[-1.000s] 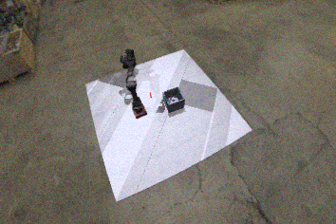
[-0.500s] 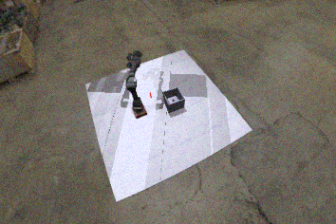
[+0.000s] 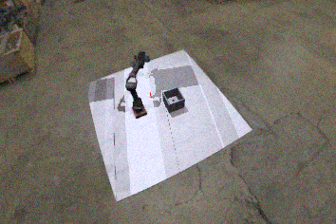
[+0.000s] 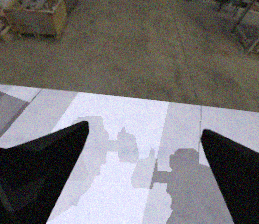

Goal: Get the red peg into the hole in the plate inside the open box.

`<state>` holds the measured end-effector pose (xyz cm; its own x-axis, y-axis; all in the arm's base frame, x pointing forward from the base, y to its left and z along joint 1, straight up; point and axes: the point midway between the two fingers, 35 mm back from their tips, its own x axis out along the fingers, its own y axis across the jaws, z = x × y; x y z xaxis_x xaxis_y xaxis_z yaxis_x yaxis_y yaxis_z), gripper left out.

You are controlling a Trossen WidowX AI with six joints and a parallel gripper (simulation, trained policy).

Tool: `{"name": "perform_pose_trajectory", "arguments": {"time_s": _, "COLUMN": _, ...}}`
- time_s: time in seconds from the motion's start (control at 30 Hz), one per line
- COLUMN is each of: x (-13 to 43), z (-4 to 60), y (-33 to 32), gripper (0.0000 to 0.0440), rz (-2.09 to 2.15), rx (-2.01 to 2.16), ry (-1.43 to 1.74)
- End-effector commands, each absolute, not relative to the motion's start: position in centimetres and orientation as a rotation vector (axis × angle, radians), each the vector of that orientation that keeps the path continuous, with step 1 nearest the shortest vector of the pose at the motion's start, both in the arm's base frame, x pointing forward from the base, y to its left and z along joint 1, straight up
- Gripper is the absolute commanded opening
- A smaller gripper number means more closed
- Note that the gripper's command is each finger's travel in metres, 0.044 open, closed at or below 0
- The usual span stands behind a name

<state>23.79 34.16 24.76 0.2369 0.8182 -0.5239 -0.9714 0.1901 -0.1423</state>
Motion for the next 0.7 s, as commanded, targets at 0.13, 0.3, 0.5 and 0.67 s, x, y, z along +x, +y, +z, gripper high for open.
{"name": "perform_pose_trajectory", "arguments": {"time_s": 0.13, "x": 25.4, "z": 24.1, "y": 31.4, "gripper": 0.0440, "rz": 1.159, "rx": -0.354, "ry": 0.541}}
{"name": "perform_pose_trajectory", "arguments": {"time_s": 0.3, "x": 26.3, "z": 23.3, "y": 29.7, "gripper": 0.0440, "rz": 1.061, "rx": -0.249, "ry": 0.660}}
{"name": "perform_pose_trajectory", "arguments": {"time_s": 0.5, "x": 27.0, "z": 22.3, "y": 27.6, "gripper": 0.0440, "rz": 0.936, "rx": -0.121, "ry": 0.792}}
{"name": "perform_pose_trajectory", "arguments": {"time_s": 0.67, "x": 27.3, "z": 21.5, "y": 25.9, "gripper": 0.0440, "rz": 0.826, "rx": -0.012, "ry": 0.895}}
